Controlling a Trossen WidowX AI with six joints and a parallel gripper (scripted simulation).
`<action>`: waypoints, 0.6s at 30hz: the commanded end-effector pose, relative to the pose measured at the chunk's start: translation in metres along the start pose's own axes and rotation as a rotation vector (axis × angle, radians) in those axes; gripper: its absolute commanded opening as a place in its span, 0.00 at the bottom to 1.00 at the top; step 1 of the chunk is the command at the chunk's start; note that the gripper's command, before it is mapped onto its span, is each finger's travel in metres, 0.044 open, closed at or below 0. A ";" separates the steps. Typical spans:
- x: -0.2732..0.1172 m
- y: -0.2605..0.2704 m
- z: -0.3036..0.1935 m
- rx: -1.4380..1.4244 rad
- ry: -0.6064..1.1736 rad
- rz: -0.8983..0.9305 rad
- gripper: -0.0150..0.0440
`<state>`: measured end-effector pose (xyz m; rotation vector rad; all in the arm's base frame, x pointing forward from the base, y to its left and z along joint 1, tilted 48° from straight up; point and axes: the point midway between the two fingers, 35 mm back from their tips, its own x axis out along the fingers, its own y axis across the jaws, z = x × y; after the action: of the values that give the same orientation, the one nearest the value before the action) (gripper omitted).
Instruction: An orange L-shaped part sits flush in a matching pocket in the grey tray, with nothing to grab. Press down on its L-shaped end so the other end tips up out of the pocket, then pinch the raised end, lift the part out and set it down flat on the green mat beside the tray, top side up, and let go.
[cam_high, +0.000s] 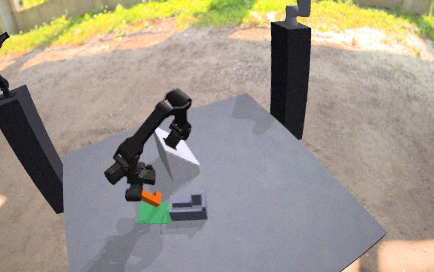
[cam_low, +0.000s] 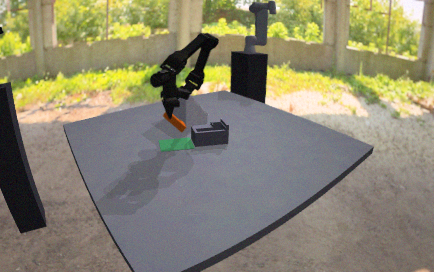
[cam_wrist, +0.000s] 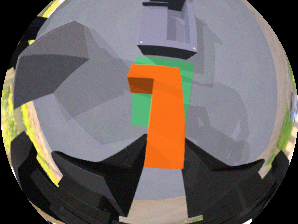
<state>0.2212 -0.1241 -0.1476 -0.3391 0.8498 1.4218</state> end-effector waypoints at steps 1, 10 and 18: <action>0.007 0.000 0.001 0.005 -0.006 -0.001 0.25; 0.021 0.000 0.001 0.004 -0.006 0.000 0.25; 0.033 0.000 0.002 0.004 -0.007 0.000 0.25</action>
<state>0.2195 -0.1039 -0.1662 -0.3387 0.8485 1.4219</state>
